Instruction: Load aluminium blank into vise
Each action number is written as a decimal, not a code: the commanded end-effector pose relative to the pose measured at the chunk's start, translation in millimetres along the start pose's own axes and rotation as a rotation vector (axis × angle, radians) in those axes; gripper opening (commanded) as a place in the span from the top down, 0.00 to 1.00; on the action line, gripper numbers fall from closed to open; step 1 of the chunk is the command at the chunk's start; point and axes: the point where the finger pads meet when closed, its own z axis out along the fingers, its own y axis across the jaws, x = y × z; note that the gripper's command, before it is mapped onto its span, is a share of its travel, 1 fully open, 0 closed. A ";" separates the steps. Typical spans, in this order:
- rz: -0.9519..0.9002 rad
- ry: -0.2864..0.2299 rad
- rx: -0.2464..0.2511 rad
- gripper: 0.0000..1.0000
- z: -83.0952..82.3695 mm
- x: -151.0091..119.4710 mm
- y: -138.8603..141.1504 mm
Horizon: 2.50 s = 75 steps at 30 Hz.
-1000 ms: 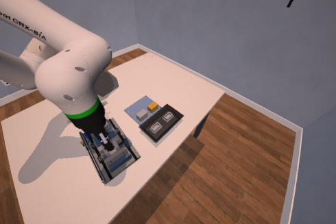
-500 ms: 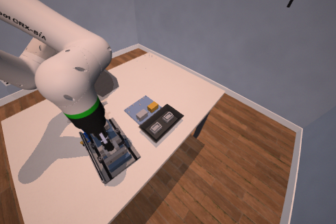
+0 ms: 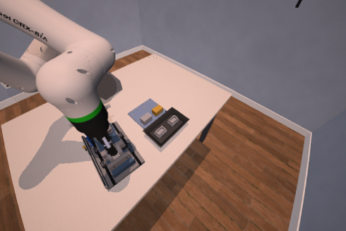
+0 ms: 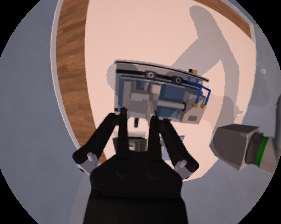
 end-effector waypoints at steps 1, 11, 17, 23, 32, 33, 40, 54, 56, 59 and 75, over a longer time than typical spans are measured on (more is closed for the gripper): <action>0.000 0.000 0.000 1.00 -0.1 -0.1 -0.2; 0.000 0.000 0.000 1.00 1.3 -0.1 -0.2; 0.000 0.000 0.000 1.00 1.8 -0.1 -0.2; 0.000 0.000 0.000 1.00 2.2 -0.1 -0.2; 0.000 0.000 0.000 1.00 2.2 -0.1 -0.2; 0.000 0.000 0.000 1.00 2.2 -0.1 -0.2; 0.000 0.000 0.000 1.00 2.2 -0.1 -0.2; 0.000 0.000 0.000 1.00 2.2 -0.1 -0.2; 0.000 0.000 0.000 1.00 2.2 -0.1 -0.2; 0.000 0.000 0.000 1.00 2.2 -0.1 -0.2; 0.000 0.000 0.000 0.60 2.2 -0.1 -0.2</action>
